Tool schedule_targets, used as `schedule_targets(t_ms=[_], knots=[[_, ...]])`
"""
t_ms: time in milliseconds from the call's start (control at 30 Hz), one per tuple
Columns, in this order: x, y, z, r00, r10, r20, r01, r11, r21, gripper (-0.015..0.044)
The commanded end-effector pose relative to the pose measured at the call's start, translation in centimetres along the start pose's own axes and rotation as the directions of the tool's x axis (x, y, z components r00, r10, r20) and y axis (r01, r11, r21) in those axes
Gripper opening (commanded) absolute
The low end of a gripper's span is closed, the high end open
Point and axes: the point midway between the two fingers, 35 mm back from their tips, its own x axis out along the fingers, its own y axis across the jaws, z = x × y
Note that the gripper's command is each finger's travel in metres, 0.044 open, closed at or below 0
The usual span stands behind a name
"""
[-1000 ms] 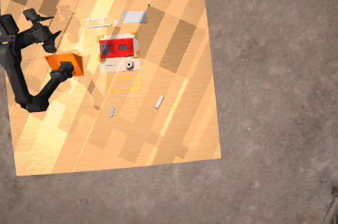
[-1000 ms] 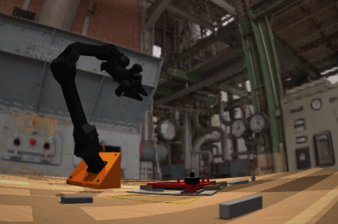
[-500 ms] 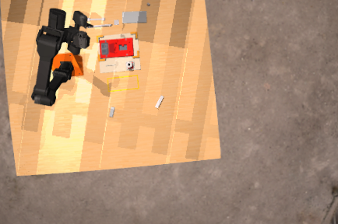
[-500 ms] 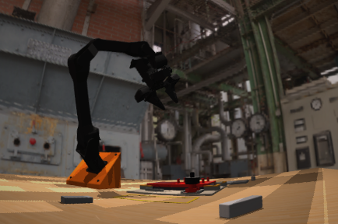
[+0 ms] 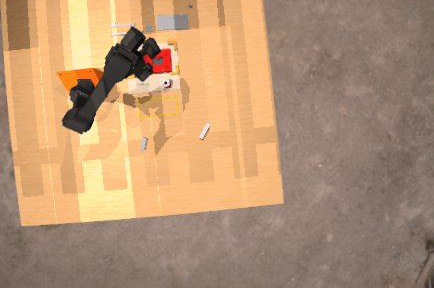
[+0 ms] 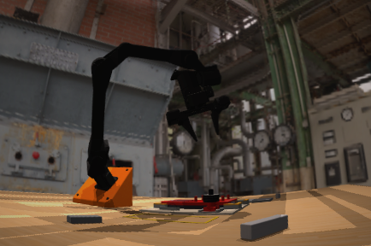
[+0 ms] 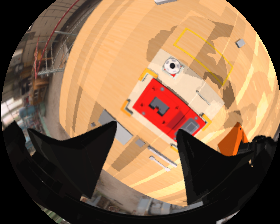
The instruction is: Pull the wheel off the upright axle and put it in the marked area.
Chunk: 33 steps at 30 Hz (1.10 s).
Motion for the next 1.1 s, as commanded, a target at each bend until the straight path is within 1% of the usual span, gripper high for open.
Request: schedule_targets(t_ms=[0,167,333,833,1067], knots=[[3.0,0.0,2.5,0.996,-0.085,0.004,0.084,0.99,0.116,0.03],[6.1,-0.4,5.0,0.985,-0.175,0.003,0.168,0.951,0.26,0.03],[9.4,-1.3,7.6,0.962,-0.274,-0.001,0.248,0.869,0.428,0.03],[9.3,-2.1,8.0,0.96,-0.278,-0.001,0.251,0.865,0.434,0.03],[11.8,-2.6,8.0,0.961,-0.277,-0.002,0.251,0.866,0.434,0.03]])
